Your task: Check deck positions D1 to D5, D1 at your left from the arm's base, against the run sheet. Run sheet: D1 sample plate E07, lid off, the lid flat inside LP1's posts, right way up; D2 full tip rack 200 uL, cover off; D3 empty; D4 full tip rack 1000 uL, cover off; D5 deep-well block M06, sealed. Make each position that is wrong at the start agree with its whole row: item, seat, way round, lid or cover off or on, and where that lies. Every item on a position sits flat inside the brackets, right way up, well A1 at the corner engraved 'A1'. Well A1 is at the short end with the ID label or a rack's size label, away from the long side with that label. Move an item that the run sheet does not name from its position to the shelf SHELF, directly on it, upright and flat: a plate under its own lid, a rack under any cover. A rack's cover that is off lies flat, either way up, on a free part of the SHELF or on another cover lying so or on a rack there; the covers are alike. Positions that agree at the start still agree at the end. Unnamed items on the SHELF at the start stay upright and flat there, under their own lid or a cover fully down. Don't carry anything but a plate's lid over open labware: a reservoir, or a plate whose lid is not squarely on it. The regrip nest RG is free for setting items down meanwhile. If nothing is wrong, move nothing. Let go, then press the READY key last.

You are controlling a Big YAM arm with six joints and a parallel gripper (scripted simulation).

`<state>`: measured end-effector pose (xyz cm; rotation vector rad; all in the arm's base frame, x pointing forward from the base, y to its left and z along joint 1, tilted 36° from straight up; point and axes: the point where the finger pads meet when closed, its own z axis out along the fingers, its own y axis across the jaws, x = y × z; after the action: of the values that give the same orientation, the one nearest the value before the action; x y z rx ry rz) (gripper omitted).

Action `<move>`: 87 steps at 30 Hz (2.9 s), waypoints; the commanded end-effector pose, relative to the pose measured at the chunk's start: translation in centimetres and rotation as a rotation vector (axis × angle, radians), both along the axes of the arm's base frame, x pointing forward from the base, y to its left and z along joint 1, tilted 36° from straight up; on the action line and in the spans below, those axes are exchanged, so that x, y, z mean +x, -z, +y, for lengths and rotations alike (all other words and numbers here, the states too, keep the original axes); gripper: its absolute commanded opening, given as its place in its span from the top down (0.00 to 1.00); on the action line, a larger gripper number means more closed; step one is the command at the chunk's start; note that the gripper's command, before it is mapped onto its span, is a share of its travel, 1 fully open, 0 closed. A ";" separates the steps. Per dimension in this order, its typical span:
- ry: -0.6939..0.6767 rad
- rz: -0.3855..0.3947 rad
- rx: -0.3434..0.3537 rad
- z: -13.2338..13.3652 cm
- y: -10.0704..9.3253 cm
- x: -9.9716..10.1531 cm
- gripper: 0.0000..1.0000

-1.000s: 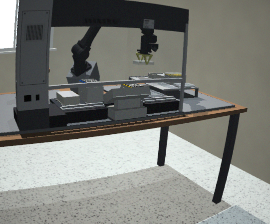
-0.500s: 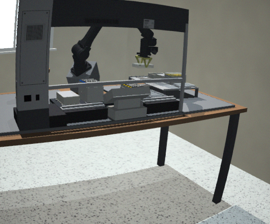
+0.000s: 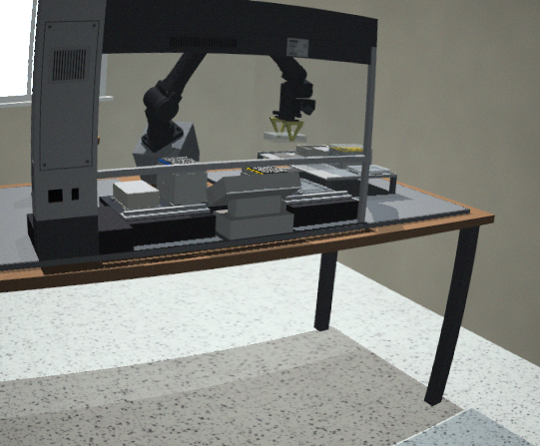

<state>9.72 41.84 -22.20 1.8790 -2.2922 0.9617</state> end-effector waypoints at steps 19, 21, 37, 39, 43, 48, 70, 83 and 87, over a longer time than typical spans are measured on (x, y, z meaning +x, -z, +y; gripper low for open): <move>-0.001 0.002 0.013 -1.1 2.6 1.6 1.00; 0.000 0.002 0.009 -1.4 3.0 1.7 1.00; -0.001 -0.007 0.070 1.3 1.9 2.3 1.00; -0.007 -0.005 0.046 0.1 2.9 1.6 1.00; -0.001 -0.006 0.067 1.3 2.3 2.3 1.00; -0.001 -0.006 0.069 1.5 2.3 2.4 1.00; -0.001 -0.004 0.052 1.0 3.1 2.3 1.00; -0.001 -0.008 0.080 1.8 2.9 2.6 1.00; -0.001 -0.005 0.063 1.1 3.8 2.6 1.00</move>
<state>11.52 39.35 -26.38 1.8776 -2.2837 0.9683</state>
